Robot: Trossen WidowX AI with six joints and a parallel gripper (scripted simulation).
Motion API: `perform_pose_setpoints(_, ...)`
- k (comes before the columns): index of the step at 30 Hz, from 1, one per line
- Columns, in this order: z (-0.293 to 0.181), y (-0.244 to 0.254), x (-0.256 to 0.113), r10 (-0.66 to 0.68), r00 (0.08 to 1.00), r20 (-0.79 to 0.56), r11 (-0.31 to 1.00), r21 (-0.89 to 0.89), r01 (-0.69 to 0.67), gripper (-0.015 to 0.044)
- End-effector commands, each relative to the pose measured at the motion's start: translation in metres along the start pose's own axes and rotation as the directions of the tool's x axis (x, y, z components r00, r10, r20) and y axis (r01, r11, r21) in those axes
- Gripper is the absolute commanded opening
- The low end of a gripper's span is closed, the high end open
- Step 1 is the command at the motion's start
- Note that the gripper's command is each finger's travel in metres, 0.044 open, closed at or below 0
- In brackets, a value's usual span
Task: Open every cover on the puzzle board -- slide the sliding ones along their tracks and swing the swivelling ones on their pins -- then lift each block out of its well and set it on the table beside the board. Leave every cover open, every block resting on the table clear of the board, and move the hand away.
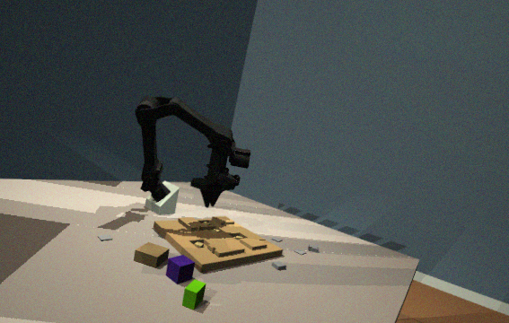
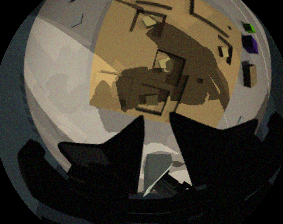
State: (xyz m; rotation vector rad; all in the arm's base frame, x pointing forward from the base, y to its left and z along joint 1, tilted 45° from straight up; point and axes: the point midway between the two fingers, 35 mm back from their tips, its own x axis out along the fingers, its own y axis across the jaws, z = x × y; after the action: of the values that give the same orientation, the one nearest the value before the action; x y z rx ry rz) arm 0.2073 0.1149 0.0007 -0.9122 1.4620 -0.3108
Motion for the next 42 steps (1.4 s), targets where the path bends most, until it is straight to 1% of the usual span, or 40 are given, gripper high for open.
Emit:
perform_pose_setpoints(1,0.001,0.000,0.000,0.006,1.000,0.002,1.000,-0.012,-0.006,0.0144)
perform_pose_setpoints(15,0.000,0.000,0.031,0.005,1.000,0.002,1.000,-0.014,-0.005,0.0144)
perform_pose_setpoints(34,0.000,0.000,0.033,0.005,1.000,0.002,1.000,-0.014,-0.005,0.0144)
perform_pose_setpoints(42,0.000,0.000,0.039,0.005,1.000,0.002,1.000,-0.014,-0.005,0.0144)
